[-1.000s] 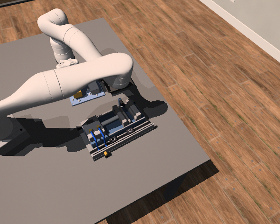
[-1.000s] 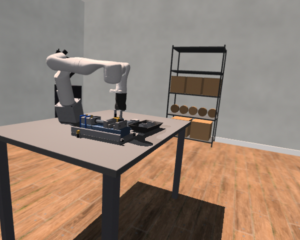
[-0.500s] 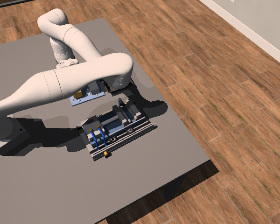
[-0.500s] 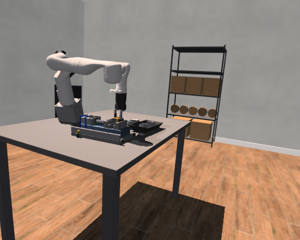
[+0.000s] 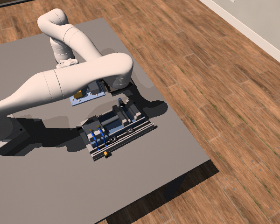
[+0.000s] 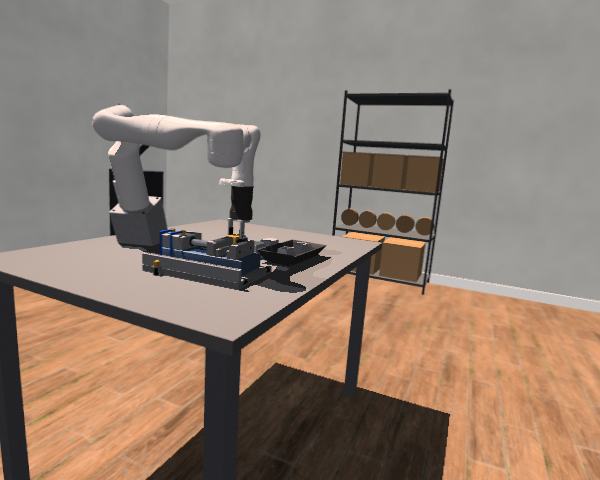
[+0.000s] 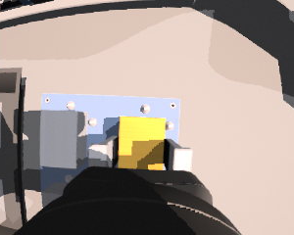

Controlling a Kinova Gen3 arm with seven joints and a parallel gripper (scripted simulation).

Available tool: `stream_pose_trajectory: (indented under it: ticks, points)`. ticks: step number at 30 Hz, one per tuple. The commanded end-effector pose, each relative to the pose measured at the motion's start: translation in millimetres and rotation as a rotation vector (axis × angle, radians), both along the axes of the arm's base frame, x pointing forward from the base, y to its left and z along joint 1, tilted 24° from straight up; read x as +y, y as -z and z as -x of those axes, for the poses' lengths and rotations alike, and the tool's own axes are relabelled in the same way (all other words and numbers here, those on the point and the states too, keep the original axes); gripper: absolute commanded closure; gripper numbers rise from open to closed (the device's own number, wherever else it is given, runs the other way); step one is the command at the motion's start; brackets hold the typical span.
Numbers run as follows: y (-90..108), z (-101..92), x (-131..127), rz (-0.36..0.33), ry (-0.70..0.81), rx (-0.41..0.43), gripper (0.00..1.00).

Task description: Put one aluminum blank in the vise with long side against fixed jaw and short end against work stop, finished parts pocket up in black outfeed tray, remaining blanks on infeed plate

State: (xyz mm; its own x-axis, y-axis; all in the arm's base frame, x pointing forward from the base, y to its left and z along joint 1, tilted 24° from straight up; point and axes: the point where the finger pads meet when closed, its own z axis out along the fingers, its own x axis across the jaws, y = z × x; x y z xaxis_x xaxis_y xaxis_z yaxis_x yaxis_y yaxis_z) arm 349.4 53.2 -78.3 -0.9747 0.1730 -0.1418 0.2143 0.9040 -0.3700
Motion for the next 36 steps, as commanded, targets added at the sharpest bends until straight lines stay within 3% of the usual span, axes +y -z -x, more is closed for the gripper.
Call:
stream_pose_trajectory:
  ticks: [1, 36]
  points:
    - [1.2, -2.7, -0.3, -0.002, 0.001, -0.004, 1.0]
    - [9.7, -3.3, -4.0, -0.002, 0.002, -0.004, 1.0]
